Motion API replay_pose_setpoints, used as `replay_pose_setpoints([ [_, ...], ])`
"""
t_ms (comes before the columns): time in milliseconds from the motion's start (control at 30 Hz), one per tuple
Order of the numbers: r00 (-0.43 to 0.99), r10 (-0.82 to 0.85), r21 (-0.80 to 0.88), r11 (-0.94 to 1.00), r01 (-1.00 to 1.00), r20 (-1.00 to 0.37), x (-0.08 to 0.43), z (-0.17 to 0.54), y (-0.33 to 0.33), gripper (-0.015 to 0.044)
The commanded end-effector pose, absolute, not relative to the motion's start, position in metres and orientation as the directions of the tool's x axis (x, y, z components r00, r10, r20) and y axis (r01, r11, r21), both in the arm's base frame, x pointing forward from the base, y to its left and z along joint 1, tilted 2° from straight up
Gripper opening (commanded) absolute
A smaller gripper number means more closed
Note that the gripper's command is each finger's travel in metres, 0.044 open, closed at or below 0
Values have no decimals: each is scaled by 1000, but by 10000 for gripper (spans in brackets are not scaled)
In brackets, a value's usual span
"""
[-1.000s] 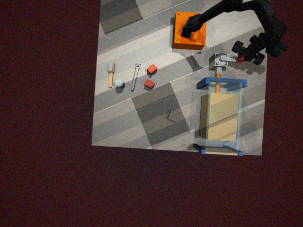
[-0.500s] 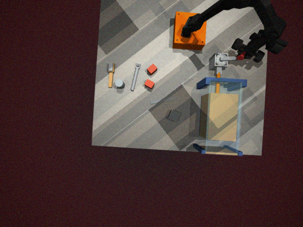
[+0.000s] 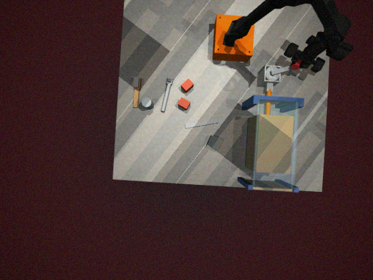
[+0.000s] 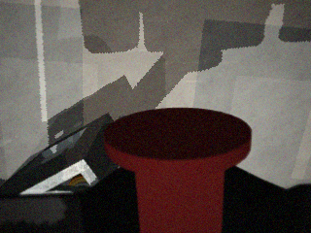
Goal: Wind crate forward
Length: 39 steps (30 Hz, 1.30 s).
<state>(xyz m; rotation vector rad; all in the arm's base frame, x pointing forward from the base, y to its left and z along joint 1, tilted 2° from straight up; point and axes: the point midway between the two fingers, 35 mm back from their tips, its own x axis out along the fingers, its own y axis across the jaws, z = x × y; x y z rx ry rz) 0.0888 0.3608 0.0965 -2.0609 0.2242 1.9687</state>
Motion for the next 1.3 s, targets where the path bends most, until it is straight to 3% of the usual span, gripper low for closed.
replay_pose_setpoints([
  [0, 26, 58, -63, -954, -292, -998, 72, 93, 351, 0],
  [1267, 24, 55, -60, -955, -292, -998, 43, 90, 311, 0],
])
